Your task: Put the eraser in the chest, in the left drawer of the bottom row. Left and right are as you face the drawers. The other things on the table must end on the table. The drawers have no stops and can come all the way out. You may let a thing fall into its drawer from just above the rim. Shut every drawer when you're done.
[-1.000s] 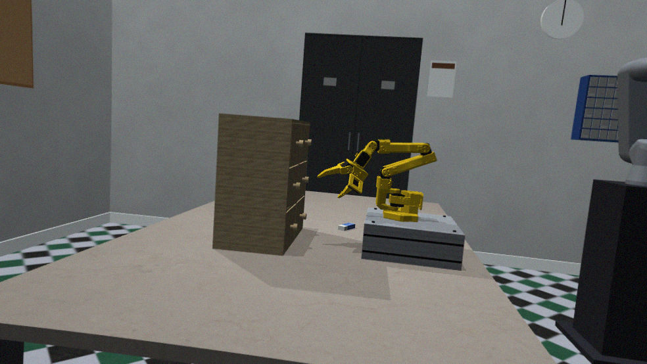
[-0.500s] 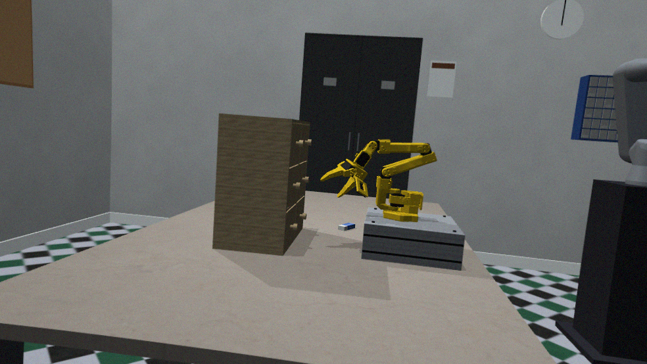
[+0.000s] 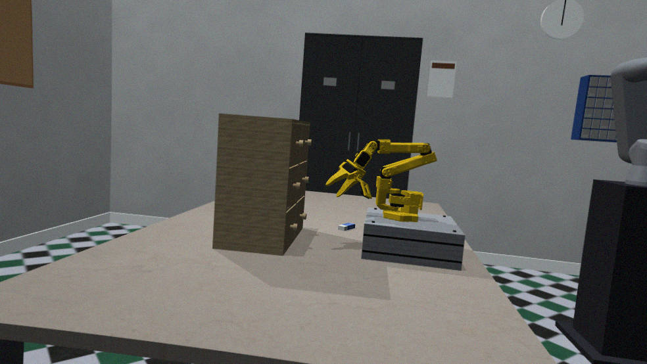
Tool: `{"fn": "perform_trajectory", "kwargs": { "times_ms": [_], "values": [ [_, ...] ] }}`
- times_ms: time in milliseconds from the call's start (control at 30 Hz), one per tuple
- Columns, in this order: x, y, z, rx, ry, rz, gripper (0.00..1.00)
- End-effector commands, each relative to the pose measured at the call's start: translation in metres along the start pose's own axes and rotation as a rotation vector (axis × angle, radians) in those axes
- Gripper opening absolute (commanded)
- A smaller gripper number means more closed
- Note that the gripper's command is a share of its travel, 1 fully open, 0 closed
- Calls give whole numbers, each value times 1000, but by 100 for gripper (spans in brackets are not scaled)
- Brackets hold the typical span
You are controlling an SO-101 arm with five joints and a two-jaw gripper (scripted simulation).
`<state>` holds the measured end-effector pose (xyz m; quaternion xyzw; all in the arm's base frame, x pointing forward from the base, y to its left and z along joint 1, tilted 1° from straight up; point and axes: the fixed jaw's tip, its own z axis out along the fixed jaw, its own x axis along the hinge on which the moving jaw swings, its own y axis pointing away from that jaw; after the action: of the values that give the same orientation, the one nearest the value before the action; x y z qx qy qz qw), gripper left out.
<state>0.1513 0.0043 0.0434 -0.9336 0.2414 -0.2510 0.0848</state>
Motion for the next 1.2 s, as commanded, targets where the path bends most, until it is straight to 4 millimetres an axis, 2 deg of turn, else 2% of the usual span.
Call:
{"fn": "perform_trajectory", "kwargs": {
  "times_ms": [0, 500, 567, 733, 1167],
  "values": [
    [-6, 2, 2, -8, -23, -55, 50],
    [-4, 0, 2, 2, -27, -432, 50],
    [-4, 0, 2, 2, -27, -432, 50],
    [-3, -1, 2, 6, -27, -556, 50],
    [-3, -1, 2, 6, -27, -556, 50]
  ]
}}
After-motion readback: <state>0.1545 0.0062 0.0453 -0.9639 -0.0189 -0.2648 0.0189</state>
